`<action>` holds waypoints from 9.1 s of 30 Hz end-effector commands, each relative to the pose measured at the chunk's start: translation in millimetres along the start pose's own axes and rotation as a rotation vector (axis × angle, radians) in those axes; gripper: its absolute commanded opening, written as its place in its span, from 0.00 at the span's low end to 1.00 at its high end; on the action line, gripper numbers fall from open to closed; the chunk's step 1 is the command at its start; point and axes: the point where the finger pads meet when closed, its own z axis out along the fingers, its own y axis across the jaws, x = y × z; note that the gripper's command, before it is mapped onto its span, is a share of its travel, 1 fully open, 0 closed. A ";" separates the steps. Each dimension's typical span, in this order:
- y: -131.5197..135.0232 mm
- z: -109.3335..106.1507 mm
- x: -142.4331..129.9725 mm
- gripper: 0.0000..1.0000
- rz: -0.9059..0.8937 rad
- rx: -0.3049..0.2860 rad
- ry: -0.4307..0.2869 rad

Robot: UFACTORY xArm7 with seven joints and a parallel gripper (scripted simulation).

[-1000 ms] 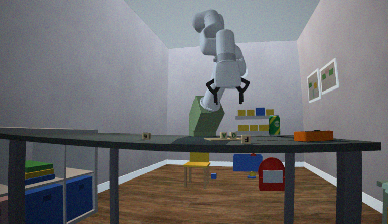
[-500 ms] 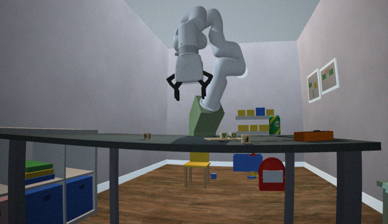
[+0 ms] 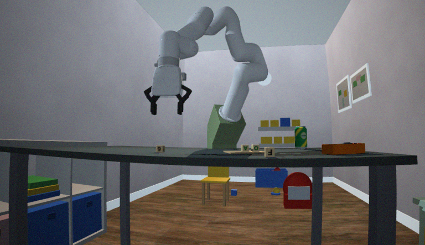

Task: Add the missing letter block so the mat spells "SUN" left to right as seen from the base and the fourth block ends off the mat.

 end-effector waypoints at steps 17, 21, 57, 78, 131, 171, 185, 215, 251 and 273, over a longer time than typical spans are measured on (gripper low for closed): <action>-9.2 4.8 -4.0 1.00 -0.004 -0.004 0.001; -9.2 4.8 -4.0 1.00 -0.004 -0.004 0.001; -12.5 3.3 1.3 1.00 -0.002 -0.003 0.002; -41.9 -13.3 63.7 1.00 0.021 -0.003 0.003; -40.8 26.4 63.0 1.00 -1.294 -0.008 0.001; -41.0 36.8 63.2 0.64 -1.549 -0.003 0.001; -41.0 37.5 63.2 0.64 -1.549 -0.003 0.001; -41.5 68.1 63.6 0.64 -1.550 -0.004 0.000; -41.9 88.1 63.8 0.64 -1.550 -0.004 0.000; -41.9 88.1 63.8 0.64 -1.550 -0.004 0.000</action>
